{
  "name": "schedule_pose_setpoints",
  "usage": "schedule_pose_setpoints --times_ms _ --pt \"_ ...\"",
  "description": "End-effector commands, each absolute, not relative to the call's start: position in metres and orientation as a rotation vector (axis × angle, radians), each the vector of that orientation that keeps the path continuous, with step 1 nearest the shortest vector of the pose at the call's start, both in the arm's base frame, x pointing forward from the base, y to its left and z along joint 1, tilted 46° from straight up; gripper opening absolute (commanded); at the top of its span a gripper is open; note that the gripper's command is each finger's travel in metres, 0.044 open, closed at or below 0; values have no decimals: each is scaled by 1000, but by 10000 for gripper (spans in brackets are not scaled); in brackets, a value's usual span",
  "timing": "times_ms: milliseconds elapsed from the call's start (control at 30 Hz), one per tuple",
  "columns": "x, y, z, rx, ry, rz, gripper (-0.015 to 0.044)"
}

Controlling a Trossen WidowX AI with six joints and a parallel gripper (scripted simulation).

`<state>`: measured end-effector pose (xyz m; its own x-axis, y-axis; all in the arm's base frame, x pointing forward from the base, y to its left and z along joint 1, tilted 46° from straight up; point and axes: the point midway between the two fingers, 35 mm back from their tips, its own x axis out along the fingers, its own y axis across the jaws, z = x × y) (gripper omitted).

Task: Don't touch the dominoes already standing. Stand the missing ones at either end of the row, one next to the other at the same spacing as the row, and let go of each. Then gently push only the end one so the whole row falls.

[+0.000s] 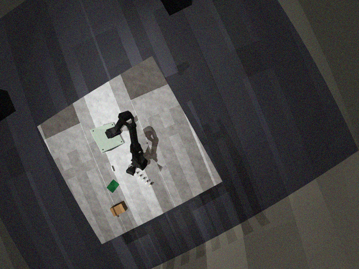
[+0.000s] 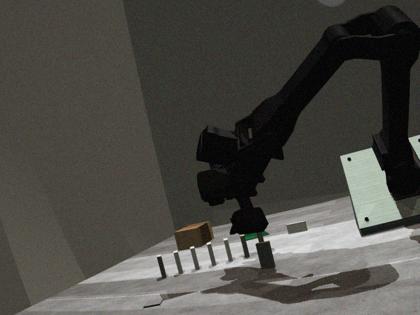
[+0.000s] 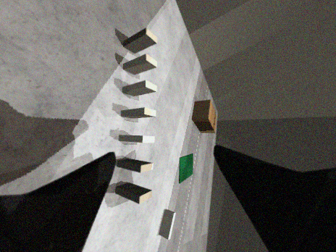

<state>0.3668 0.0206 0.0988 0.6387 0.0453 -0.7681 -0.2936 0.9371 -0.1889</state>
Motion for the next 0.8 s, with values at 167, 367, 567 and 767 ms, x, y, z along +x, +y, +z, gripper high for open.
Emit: schedule_pose_setpoints --times_ms 167,367,567,767 --pt "313 45 119 -532 906 1178 440" --pt "301 54 152 -479 707 1419 440" --pt "301 54 152 -479 707 1419 440" --pt "300 53 152 -479 707 1419 440"
